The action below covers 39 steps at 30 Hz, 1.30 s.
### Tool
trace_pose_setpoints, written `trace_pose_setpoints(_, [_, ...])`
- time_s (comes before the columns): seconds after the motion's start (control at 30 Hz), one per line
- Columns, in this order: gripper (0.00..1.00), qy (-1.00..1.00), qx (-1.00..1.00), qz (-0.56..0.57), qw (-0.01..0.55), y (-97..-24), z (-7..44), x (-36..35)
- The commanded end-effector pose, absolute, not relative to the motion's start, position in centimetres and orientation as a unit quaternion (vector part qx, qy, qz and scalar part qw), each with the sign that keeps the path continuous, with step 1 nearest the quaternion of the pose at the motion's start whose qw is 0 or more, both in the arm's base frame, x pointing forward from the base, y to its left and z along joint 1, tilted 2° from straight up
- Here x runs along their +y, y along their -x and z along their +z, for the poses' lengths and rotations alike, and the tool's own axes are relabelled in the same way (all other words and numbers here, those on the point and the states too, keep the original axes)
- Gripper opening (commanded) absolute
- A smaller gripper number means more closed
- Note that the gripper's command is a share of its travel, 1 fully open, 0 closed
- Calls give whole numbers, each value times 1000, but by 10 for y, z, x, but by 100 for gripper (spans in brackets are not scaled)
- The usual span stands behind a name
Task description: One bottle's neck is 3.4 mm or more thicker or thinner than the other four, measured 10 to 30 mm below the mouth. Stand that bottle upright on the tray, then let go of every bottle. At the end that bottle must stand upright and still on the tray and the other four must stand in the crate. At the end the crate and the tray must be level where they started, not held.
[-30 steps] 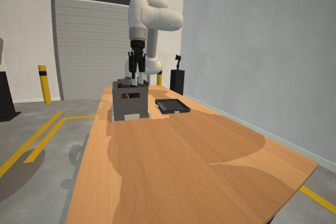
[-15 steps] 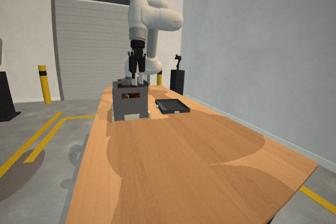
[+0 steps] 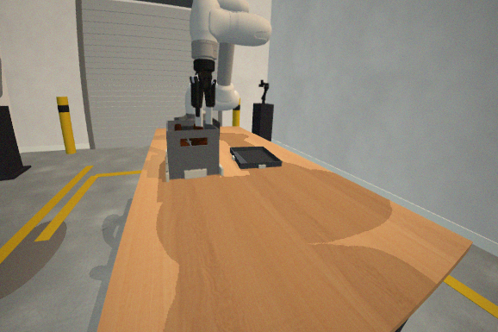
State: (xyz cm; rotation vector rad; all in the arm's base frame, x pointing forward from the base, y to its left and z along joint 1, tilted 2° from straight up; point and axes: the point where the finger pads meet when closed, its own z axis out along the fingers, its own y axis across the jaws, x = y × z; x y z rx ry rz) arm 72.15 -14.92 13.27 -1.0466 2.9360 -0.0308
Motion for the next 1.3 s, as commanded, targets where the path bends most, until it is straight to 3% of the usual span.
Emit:
trace_pose_setpoints(0.0, [38,334,942,-11,11,-721,131,-147])
trace_pose_setpoints(1.27, [38,334,942,-11,11,-721,104,-148])
